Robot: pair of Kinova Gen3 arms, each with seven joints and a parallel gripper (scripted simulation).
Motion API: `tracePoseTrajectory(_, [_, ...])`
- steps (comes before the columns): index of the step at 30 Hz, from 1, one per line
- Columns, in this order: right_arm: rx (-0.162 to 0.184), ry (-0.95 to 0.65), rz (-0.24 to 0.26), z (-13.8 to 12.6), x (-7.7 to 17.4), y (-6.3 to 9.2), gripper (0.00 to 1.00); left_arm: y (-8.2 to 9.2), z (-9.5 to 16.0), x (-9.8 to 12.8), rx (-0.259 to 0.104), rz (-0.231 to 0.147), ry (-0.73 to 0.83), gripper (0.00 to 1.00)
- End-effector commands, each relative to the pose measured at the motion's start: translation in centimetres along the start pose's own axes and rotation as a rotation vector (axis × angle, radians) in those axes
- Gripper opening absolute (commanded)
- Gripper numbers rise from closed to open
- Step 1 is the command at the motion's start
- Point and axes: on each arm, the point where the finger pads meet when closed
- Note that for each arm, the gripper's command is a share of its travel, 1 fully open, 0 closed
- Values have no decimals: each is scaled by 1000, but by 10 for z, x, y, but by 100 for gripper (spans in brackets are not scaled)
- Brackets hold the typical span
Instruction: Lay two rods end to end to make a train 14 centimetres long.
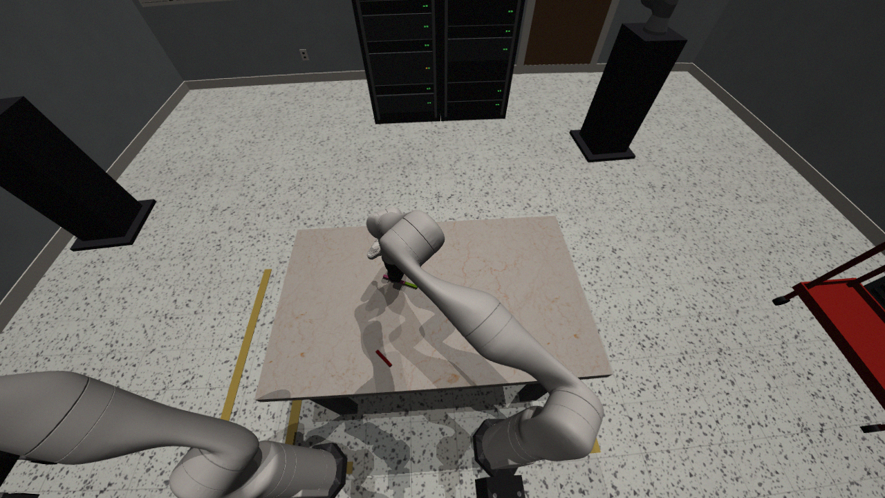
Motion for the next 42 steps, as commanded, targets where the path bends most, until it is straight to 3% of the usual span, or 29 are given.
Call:
tracePoseTrajectory(1, [3, -4, 9, 0, 2, 2, 24, 0, -1, -1, 4, -2, -2, 100])
tracePoseTrajectory(8, [3, -4, 9, 0, 2, 2, 24, 0, -1, -1, 4, -2, -2, 100])
tracePoseTrajectory(9, [3, -4, 9, 0, 2, 2, 30, 0, -1, -1, 4, -2, -2, 100])
tracePoseTrajectory(13, [3, -4, 9, 0, 2, 2, 30, 0, -1, -1, 4, -2, -2, 100])
tracePoseTrajectory(14, [3, -4, 9, 0, 2, 2, 36, 0, -1, -1, 4, -2, -2, 100])
tracePoseTrajectory(16, [3, -4, 9, 0, 2, 2, 36, 0, -1, -1, 4, -2, -2, 100])
tracePoseTrajectory(17, [3, -4, 9, 0, 2, 2, 42, 0, -1, -1, 4, -2, -2, 100])
tracePoseTrajectory(22, [3, -4, 9, 0, 2, 2, 48, 0, -1, -1, 4, -2, -2, 100])
tracePoseTrajectory(23, [3, -4, 9, 0, 2, 2, 54, 0, -1, -1, 4, -2, -2, 100])
tracePoseTrajectory(36, [3, -4, 8, 0, 2, 2, 54, 0, -1, -1, 4, -2, -2, 100])
tracePoseTrajectory(42, [10, -4, -5, -2, -3, 16, 54, 0, -1, -1, 4, -2, -2, 100])
Point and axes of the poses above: on each arm, the point where the finger pads meet when closed, its own y axis back along the fingers, its own z axis across the jaws, x = y × z, and after that the axes turned 11 degrees about -y, right-handed
